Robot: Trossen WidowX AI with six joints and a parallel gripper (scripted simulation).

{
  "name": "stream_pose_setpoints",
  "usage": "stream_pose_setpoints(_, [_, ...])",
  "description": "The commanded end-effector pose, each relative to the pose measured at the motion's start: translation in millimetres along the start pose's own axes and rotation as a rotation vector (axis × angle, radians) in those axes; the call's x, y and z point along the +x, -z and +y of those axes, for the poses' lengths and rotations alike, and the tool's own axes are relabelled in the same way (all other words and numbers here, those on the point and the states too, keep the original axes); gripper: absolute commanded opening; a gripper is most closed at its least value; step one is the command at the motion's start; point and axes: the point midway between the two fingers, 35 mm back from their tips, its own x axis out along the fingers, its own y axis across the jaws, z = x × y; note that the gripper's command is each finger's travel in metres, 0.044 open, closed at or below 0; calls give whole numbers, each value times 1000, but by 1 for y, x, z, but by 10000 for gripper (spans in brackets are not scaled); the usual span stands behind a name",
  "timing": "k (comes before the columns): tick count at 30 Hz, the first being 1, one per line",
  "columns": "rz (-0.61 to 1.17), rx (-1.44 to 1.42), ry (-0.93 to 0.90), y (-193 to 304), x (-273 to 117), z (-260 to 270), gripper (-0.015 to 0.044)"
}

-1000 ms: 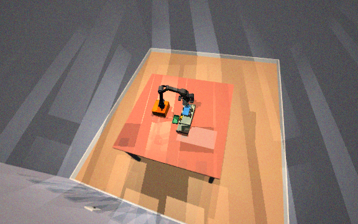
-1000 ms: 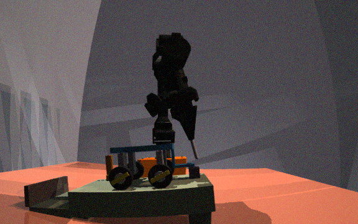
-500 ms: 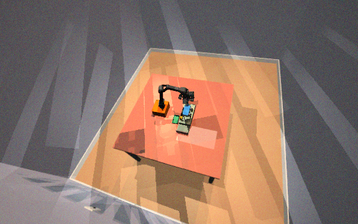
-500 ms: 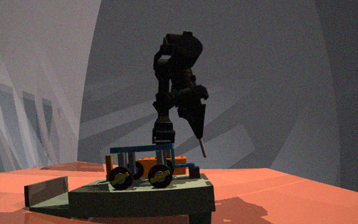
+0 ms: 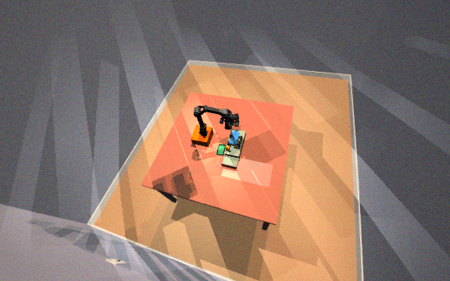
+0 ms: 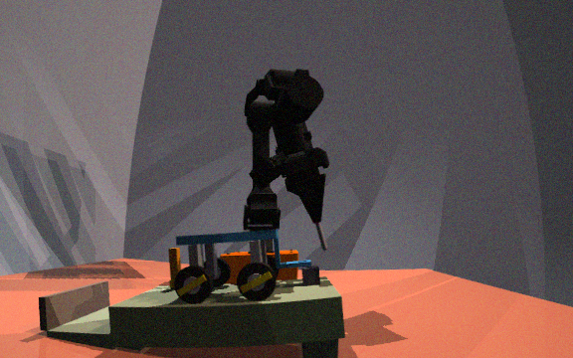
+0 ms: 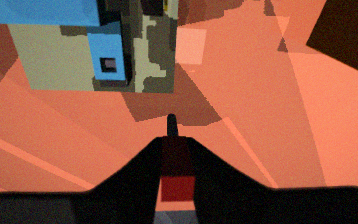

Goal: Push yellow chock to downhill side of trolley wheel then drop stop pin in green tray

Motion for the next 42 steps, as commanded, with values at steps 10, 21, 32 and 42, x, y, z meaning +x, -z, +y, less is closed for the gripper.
stream_pose_setpoints(10, [4,3,1,3,1,-34,0])
stream_pose_setpoints(21, [1,3,0,-33,-3,-31,0])
stream_pose_setpoints(32, [-3,3,0,-74,-8,-30,0])
stream_pose_setpoints(42, [-7,3,0,-111,-13,-30,0])
